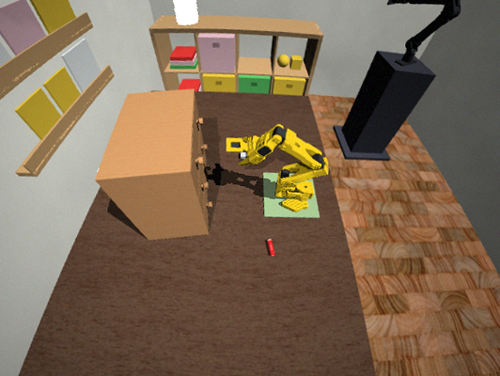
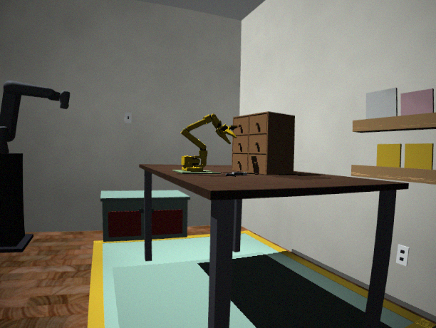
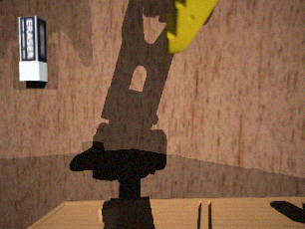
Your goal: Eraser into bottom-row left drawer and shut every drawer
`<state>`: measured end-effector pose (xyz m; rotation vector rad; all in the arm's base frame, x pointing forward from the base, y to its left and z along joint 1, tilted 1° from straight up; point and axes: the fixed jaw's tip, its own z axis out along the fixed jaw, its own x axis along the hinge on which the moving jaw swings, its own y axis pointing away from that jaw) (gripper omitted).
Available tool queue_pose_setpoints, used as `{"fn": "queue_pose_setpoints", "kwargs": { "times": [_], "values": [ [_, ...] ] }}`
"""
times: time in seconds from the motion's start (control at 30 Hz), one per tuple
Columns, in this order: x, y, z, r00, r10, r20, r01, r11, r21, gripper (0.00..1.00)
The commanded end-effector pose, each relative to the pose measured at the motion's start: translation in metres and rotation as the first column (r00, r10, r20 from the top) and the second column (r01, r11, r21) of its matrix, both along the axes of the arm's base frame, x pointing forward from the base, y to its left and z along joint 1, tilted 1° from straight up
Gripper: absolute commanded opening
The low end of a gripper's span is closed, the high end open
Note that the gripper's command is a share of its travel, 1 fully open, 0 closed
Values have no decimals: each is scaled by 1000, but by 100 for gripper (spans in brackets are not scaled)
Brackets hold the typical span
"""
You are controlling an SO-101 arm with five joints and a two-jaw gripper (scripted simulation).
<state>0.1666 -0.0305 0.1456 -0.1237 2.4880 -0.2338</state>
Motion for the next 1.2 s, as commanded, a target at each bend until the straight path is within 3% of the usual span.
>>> {"fn": "queue_pose_setpoints", "kwargs": {
  "times": [0.0,0.23,1.17],
  "values": [
    [-7,12,-8,999,-21,-33,24,997,71,50],
    [-18,28,-19,992,-66,-110,84,982,169,50],
    [-18,28,-19,992,-67,-111,85,982,170,50]
  ]
}}
